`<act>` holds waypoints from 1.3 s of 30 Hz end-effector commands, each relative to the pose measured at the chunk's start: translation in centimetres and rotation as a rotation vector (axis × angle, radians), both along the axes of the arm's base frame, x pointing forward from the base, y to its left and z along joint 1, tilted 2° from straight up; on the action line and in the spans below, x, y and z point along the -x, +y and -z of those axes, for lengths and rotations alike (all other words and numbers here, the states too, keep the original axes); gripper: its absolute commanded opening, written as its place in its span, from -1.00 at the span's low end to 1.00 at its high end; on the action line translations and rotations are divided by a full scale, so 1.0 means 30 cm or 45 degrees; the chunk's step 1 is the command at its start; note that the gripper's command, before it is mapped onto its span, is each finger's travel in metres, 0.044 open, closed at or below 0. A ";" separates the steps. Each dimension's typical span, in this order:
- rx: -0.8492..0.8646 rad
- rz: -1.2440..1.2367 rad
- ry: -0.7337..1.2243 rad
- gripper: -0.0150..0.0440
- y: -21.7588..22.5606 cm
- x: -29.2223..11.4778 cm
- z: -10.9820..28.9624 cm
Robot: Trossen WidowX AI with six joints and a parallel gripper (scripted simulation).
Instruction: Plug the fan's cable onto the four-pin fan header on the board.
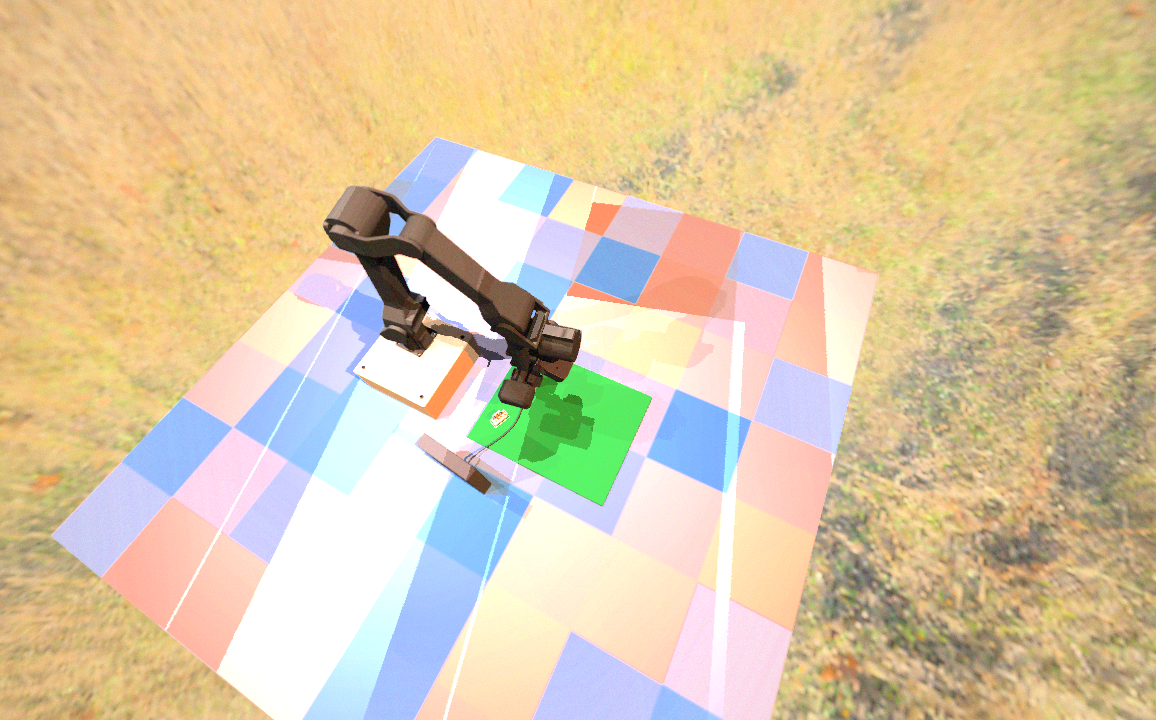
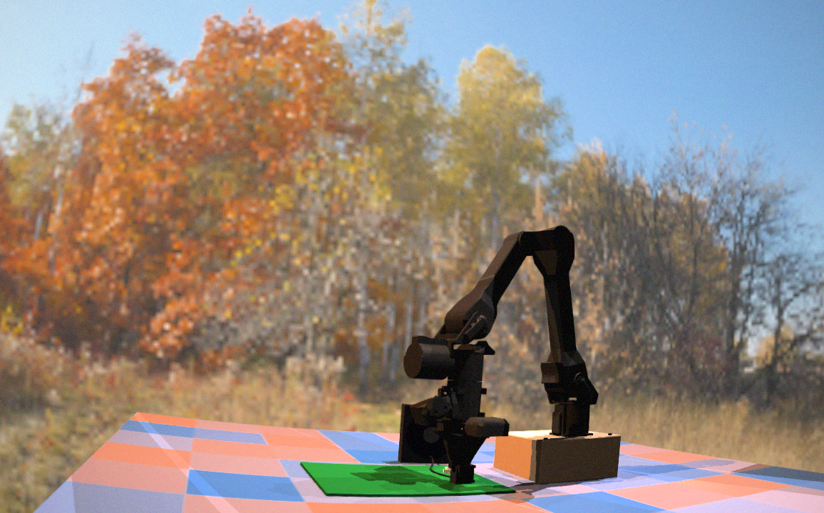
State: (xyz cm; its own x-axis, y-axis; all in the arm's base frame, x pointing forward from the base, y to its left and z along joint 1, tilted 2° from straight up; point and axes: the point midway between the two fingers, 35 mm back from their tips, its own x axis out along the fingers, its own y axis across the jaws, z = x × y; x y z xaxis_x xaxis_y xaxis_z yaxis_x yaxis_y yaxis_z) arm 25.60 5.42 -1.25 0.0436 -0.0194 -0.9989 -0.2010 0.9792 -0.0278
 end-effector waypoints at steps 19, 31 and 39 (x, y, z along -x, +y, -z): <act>0.003 -0.003 0.001 -0.49 0.007 -0.010 -0.146; 0.005 -0.006 0.002 -0.49 0.007 0.004 -0.272; 0.006 -0.008 0.003 -0.49 0.005 0.020 -0.341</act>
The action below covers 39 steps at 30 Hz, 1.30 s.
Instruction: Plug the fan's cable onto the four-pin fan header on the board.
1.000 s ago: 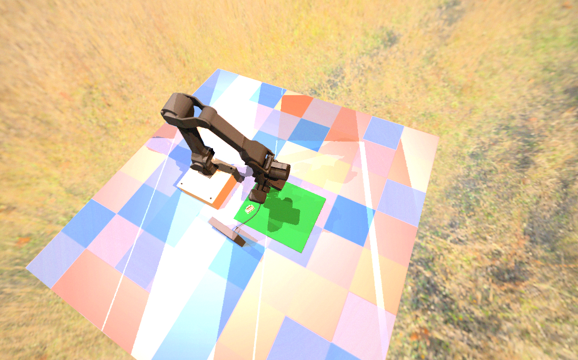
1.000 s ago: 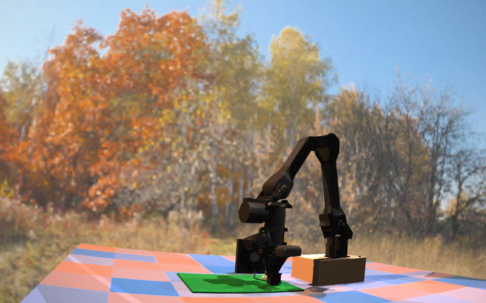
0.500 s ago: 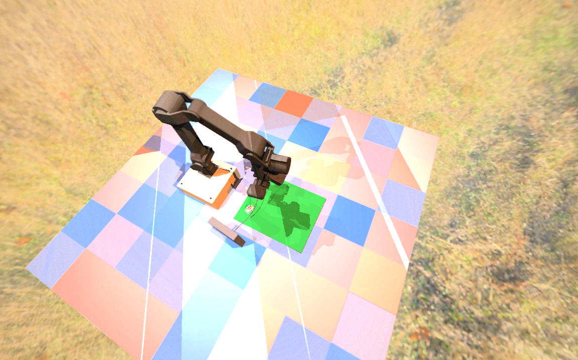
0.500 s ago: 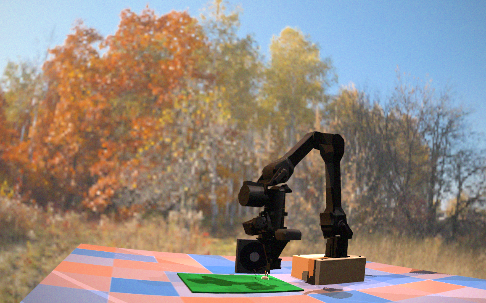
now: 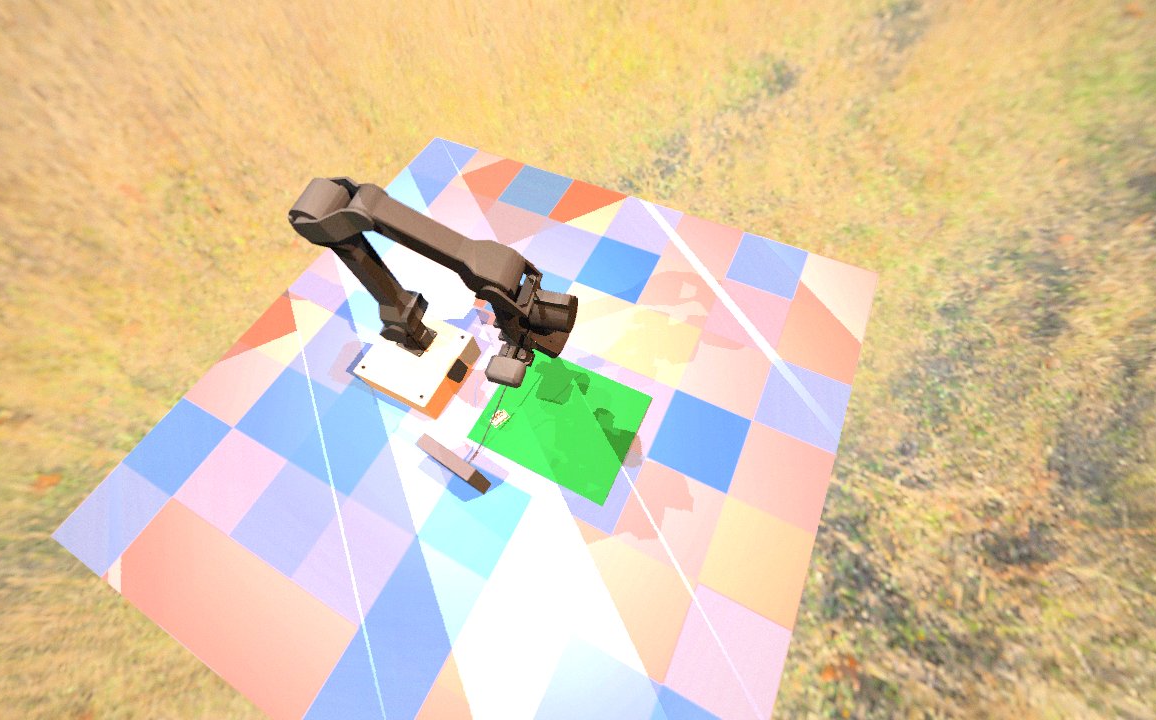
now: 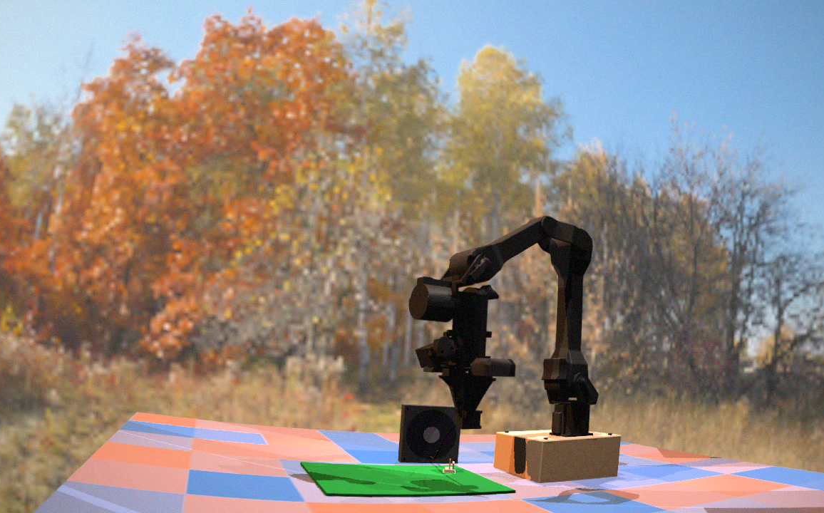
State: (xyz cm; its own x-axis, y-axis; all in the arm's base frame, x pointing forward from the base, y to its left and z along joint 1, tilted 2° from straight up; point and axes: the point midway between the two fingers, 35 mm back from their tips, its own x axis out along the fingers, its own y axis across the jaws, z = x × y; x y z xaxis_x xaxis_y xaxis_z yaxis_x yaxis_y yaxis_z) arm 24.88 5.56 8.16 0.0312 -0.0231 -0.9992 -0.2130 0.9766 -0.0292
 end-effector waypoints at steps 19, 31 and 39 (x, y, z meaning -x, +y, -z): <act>-0.017 0.545 -0.030 -0.49 -0.077 -0.156 -0.062; -0.030 0.914 -0.042 -0.49 -0.150 -0.254 -0.075; -0.039 1.160 -0.050 -0.49 -0.206 -0.315 -0.080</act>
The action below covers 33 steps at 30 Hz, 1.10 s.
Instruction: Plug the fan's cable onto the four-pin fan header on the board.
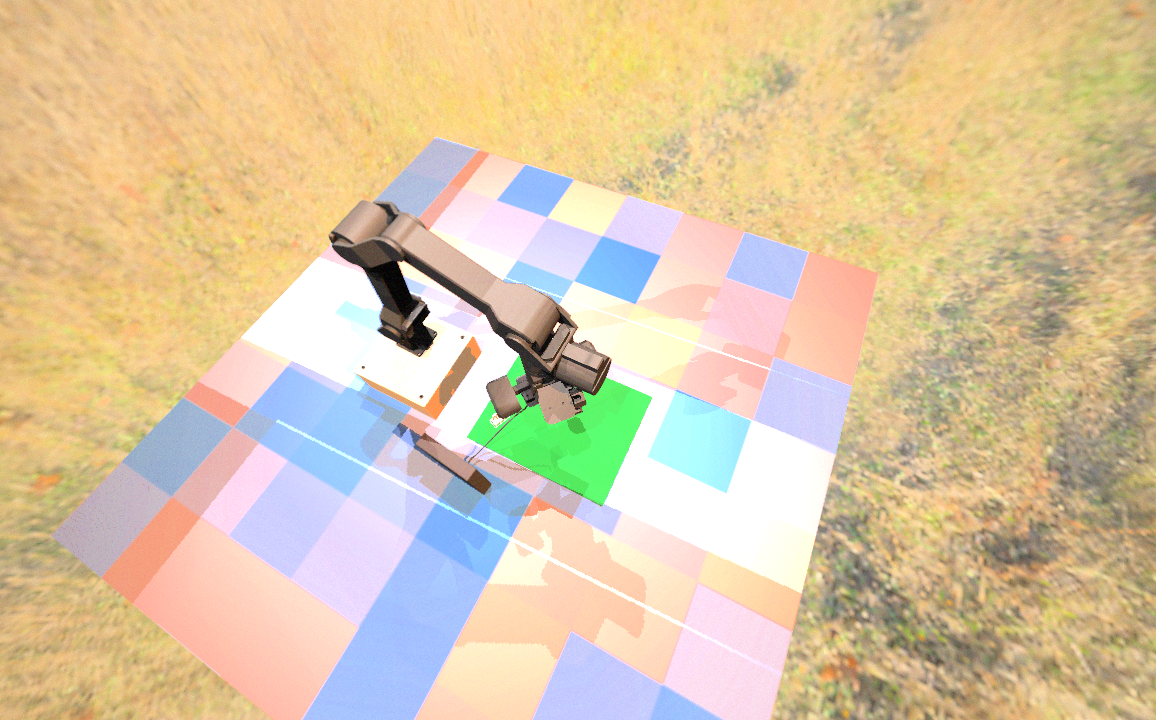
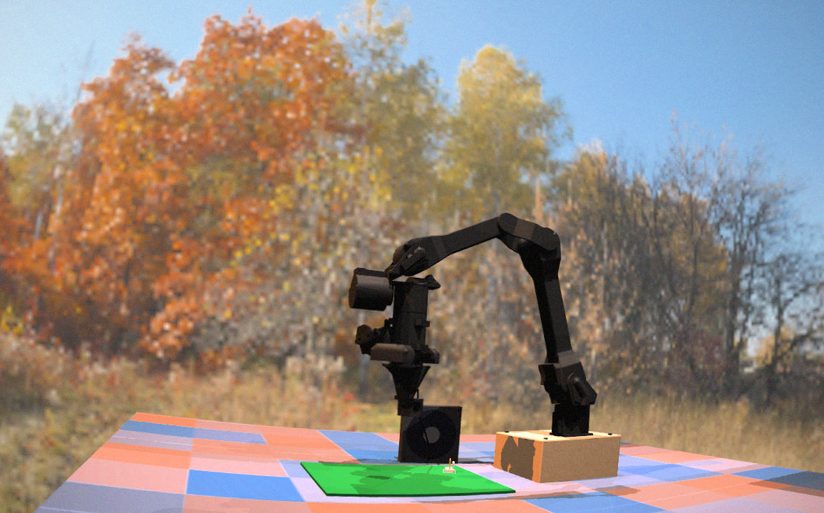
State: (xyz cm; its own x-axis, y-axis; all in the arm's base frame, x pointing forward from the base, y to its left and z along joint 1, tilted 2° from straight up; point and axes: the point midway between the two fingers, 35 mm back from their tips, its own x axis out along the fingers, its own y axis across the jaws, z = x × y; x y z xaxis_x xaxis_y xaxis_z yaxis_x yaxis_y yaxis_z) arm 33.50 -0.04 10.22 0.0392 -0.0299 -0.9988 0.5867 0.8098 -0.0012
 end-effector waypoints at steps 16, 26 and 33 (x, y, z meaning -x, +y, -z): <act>-0.023 0.581 -0.032 -0.49 -0.150 -0.136 -0.009; -0.034 0.888 -0.044 -0.49 -0.242 -0.193 -0.001; -0.011 0.941 -0.044 -0.49 -0.257 -0.198 0.008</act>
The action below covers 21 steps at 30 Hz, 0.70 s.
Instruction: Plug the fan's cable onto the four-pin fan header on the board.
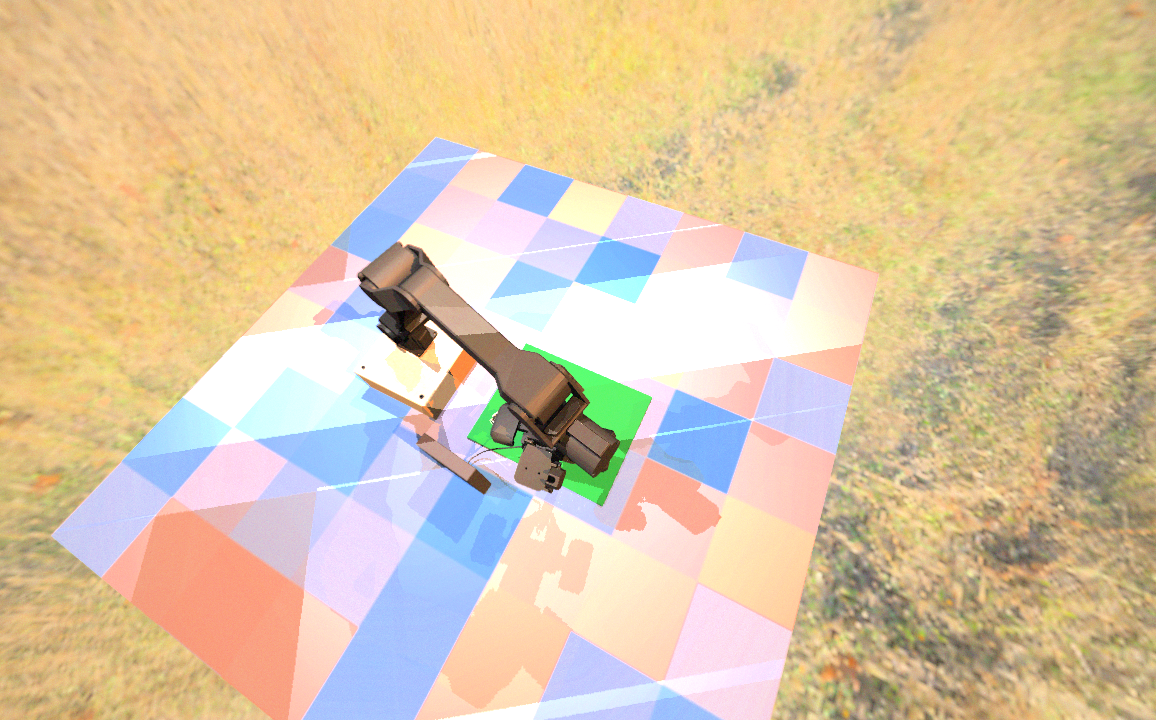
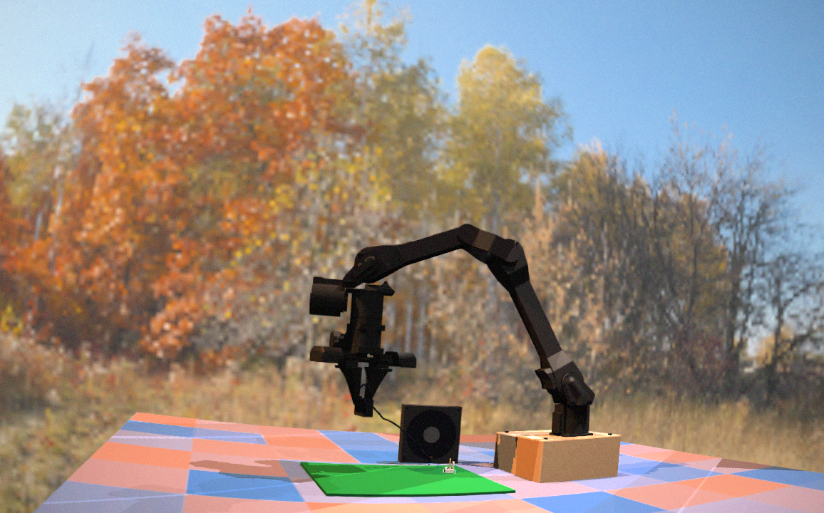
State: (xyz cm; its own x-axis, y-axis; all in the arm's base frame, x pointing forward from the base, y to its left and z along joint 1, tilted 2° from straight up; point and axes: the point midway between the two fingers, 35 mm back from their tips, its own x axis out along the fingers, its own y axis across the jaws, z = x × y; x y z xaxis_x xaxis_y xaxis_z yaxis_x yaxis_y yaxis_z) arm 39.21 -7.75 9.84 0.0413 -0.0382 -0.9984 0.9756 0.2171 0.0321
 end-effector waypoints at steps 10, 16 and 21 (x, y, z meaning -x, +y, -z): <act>0.168 0.066 0.062 -0.49 -0.005 0.008 0.040; 0.262 0.091 0.092 -0.49 -0.008 0.016 0.063; 0.341 0.109 0.111 -0.49 -0.011 0.023 0.079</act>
State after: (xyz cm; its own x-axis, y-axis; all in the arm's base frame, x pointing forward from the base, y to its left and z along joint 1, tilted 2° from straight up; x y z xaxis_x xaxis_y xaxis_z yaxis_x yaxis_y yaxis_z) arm 38.80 -8.01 7.95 -0.0424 -0.2656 -0.9631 0.9869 0.1388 -0.0817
